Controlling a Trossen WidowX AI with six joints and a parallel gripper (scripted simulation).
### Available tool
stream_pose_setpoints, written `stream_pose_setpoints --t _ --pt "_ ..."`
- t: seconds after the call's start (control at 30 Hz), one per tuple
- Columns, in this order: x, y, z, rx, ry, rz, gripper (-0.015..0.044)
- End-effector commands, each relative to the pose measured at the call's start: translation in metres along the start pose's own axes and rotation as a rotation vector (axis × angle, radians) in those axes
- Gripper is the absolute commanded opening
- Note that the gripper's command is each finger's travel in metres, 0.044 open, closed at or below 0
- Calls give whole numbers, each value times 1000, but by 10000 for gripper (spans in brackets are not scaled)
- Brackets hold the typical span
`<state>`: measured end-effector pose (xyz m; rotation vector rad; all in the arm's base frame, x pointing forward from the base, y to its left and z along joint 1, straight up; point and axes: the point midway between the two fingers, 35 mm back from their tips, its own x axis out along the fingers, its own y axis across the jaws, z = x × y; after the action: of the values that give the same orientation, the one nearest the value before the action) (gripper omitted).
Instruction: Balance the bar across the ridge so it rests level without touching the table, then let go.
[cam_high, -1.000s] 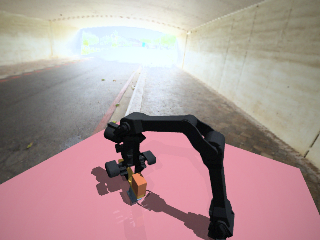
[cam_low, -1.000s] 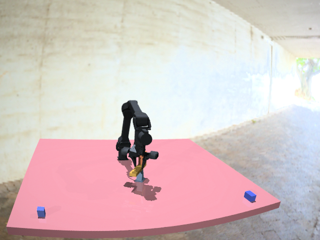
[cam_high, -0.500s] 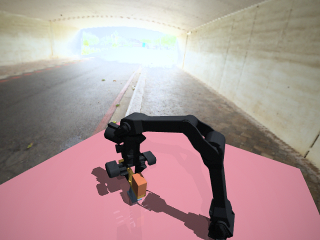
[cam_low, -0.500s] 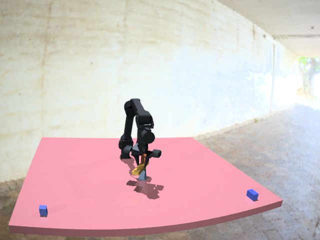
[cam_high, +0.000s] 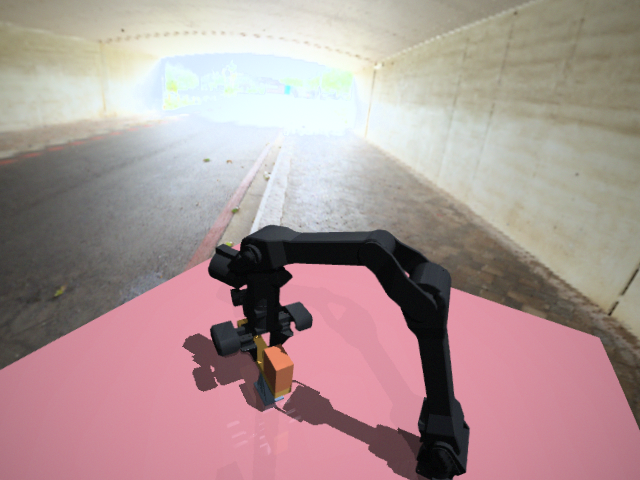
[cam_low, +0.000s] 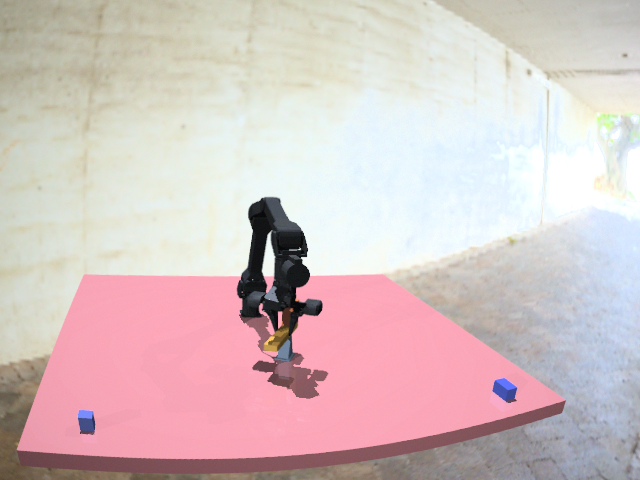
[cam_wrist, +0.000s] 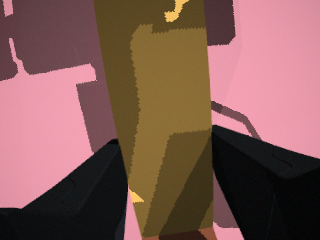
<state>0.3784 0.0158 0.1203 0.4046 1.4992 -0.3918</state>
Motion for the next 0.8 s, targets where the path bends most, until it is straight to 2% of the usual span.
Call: stream_pose_setpoints --t 0.0,0.77 --pt "3 0 0 -3 3 1 0" --pt "1 0 0 -3 3 1 0"
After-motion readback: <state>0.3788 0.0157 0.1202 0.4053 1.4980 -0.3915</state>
